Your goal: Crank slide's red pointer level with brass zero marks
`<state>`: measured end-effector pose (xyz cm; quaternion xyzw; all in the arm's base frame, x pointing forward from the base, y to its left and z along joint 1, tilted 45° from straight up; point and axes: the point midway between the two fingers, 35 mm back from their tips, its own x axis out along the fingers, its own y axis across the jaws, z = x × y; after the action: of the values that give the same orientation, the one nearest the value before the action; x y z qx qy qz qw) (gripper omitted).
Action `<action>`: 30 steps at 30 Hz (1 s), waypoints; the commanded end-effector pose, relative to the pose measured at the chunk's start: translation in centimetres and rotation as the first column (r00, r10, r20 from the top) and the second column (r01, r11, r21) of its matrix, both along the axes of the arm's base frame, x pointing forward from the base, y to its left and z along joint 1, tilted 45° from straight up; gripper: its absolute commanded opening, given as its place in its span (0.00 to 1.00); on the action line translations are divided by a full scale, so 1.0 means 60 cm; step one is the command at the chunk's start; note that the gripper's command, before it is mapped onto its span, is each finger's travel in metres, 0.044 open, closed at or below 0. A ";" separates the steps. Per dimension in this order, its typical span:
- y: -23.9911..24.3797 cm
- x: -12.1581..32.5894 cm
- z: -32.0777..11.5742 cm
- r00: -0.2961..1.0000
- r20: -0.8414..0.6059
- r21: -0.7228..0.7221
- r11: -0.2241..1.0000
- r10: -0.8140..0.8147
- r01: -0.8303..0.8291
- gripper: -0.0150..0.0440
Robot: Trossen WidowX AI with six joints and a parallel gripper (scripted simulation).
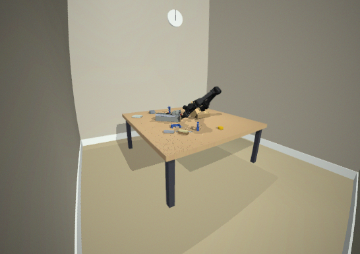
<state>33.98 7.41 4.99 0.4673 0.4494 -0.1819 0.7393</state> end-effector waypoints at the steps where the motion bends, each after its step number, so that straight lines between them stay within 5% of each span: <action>1: 0.000 0.008 0.014 1.000 0.021 0.004 1.000 -0.004 0.004 0.25; 30: -0.002 0.009 0.019 1.000 0.021 0.004 1.000 -0.004 0.004 0.25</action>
<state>34.14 7.38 5.28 0.4689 0.4498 -0.1817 0.7381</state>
